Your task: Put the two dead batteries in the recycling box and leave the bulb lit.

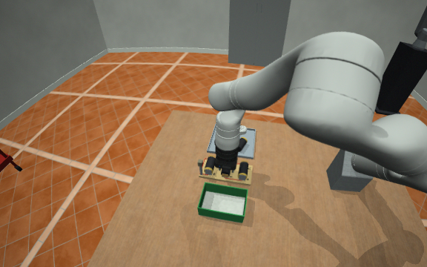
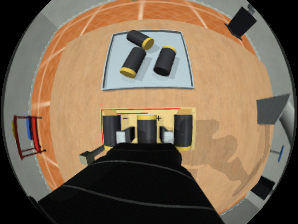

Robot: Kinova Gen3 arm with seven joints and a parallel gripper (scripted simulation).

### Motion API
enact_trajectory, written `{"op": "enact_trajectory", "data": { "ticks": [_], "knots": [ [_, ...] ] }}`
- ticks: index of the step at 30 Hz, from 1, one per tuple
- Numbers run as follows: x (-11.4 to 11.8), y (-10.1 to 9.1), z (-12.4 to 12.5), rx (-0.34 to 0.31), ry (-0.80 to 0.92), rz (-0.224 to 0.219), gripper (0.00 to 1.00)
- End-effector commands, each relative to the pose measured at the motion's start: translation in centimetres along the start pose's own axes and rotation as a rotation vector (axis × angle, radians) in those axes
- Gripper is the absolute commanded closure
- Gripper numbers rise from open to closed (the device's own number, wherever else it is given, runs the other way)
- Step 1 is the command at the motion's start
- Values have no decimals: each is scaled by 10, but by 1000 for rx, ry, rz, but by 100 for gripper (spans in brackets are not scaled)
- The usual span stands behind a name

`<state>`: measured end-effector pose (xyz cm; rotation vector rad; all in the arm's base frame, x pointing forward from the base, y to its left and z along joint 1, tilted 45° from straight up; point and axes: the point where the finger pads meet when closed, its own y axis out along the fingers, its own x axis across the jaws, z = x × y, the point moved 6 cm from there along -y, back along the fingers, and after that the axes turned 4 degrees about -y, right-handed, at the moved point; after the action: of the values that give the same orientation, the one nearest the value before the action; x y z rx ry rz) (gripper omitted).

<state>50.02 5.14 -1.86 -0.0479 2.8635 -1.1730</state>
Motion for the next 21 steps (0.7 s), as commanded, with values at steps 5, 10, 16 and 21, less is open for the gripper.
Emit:
{"op": "enact_trajectory", "data": {
  "ticks": [5, 10, 16, 21],
  "knots": [
    [0, -1, 0, 1, 0, 2, 43],
    [0, -1, 0, 1, 0, 2, 43],
    [0, -1, 0, 1, 0, 2, 43],
    [0, -1, 0, 1, 0, 2, 43]
  ]
}}
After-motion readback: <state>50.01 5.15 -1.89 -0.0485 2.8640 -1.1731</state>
